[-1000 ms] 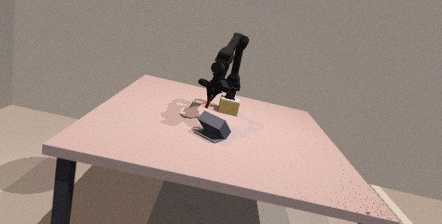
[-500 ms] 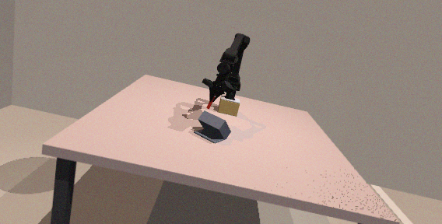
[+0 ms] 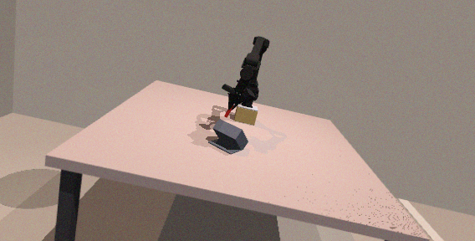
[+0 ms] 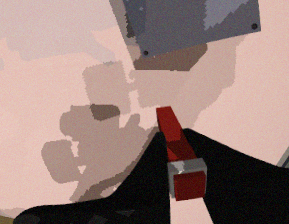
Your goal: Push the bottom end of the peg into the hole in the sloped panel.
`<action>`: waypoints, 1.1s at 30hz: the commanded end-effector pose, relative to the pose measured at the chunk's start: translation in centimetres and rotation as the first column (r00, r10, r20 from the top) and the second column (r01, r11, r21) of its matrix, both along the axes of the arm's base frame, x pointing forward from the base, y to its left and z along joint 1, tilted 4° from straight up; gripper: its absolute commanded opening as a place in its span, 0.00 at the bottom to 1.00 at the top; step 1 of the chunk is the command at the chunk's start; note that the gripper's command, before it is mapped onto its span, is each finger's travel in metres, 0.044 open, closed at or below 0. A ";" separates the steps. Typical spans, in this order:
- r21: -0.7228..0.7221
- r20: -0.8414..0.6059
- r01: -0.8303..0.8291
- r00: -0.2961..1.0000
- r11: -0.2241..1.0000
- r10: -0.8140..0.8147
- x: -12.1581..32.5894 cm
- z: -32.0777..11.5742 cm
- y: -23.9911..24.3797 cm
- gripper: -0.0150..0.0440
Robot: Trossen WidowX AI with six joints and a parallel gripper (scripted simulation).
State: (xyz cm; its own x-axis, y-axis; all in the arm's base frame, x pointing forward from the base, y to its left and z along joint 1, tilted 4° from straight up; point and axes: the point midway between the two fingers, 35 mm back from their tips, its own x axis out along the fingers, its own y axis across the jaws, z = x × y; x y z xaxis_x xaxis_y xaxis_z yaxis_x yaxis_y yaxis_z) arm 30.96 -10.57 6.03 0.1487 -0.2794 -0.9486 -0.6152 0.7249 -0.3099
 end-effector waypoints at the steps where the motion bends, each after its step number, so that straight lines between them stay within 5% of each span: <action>1: -0.022 0.022 -0.013 1.000 1.000 0.013 0.3 0.3 0.4 0.25; 33: -0.138 0.131 -0.117 0.982 0.983 0.135 2.1 1.2 4.0 0.25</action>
State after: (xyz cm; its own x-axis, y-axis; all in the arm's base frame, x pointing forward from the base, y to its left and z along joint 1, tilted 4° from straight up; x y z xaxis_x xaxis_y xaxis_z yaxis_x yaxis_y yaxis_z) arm 32.95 -6.93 6.92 0.2957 -0.3591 -0.8852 -0.6491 0.6043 -0.4620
